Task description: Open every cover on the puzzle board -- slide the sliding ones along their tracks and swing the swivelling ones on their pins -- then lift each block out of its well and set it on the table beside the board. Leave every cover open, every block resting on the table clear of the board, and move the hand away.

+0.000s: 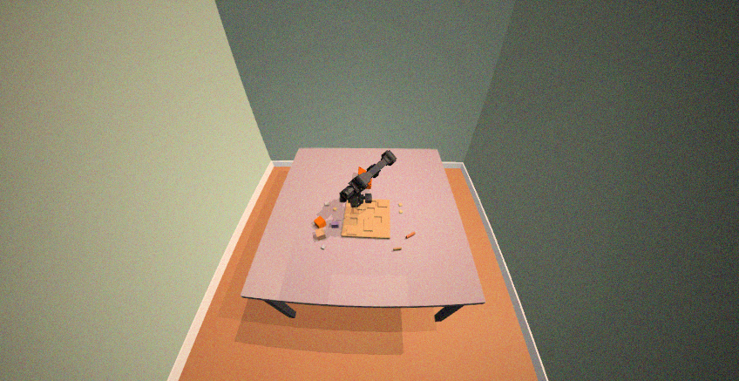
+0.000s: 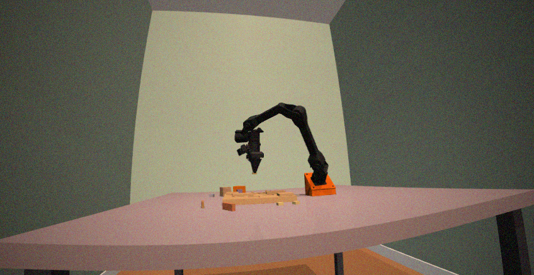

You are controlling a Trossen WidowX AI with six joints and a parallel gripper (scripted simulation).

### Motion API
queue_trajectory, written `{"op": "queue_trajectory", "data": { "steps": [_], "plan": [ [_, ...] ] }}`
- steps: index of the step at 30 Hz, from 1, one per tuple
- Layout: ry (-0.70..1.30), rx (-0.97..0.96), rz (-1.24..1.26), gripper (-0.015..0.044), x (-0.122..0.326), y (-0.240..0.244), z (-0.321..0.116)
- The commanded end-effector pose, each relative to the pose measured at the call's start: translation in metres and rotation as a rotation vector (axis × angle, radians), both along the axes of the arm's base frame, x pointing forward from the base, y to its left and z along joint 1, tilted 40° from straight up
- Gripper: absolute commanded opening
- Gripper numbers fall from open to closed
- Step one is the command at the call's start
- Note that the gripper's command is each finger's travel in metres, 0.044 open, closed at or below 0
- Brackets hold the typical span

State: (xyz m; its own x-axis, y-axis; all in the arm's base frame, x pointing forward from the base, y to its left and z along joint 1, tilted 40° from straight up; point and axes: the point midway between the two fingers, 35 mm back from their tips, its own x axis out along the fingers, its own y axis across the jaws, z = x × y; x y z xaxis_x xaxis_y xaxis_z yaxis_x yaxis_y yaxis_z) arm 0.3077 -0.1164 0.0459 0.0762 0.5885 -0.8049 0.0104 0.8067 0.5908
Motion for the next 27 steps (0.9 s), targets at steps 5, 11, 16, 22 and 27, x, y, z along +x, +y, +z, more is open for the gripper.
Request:
{"op": "queue_trajectory", "data": {
  "steps": [5, 11, 16, 22, 27],
  "plan": [
    [0.006, -0.008, 0.003, 0.0080, -0.017, -0.025, -0.020],
    [0.009, -0.008, 0.004, 0.0080, -0.029, -0.040, -0.033],
    [0.010, -0.007, 0.005, 0.0080, -0.041, -0.053, -0.044],
    [0.012, -0.003, 0.007, 0.0080, -0.056, -0.066, -0.057],
    [0.012, 0.002, 0.009, 0.0080, -0.070, -0.076, -0.068]
  ]
}}
